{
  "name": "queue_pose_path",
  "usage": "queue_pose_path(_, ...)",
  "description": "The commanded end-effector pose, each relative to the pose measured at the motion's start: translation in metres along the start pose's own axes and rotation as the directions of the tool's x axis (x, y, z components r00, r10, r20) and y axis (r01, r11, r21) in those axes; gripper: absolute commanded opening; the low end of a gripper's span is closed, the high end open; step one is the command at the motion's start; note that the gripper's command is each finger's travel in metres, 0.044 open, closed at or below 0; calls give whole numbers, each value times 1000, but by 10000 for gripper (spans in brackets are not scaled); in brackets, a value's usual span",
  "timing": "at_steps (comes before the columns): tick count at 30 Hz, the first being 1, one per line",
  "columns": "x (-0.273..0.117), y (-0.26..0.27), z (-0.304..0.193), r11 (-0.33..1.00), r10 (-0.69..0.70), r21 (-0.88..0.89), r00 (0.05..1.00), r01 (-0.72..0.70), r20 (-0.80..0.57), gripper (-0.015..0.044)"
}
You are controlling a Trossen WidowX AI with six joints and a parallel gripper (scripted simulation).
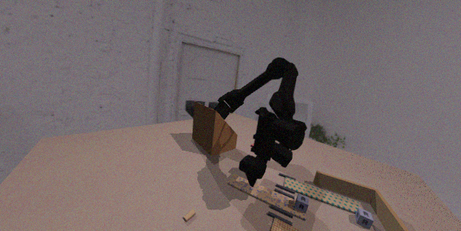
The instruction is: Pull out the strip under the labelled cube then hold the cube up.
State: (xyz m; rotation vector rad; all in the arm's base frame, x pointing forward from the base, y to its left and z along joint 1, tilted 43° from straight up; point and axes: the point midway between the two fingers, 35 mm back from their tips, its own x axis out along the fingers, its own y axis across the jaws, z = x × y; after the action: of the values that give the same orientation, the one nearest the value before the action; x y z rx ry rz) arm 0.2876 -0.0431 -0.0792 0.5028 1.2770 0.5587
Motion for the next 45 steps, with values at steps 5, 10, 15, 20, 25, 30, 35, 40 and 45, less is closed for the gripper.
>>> queue_pose_path(5,-4,4,29,1000,1,0,1000,-1,5,440)
queue_pose_path(10,-7,6,46,1000,1,-1,1000,-1,5,440)
queue_pose_path(15,-10,8,64,1000,1,-1,1000,-1,6,440)
queue_pose_path(20,-14,10,82,1000,1,-2,1000,-1,7,440)
queue_pose_path(25,-17,12,100,1000,1,-3,1000,-1,8,440)
queue_pose_path(30,-19,14,118,1000,1,-3,1000,-1,9,440)
queue_pose_path(35,-21,16,137,1000,1,-4,1000,-1,10,440)
queue_pose_path(40,-19,16,142,1000,2,-4,1000,-1,10,361)
queue_pose_path(45,-11,16,142,1000,1,-4,1000,-1,10,250)
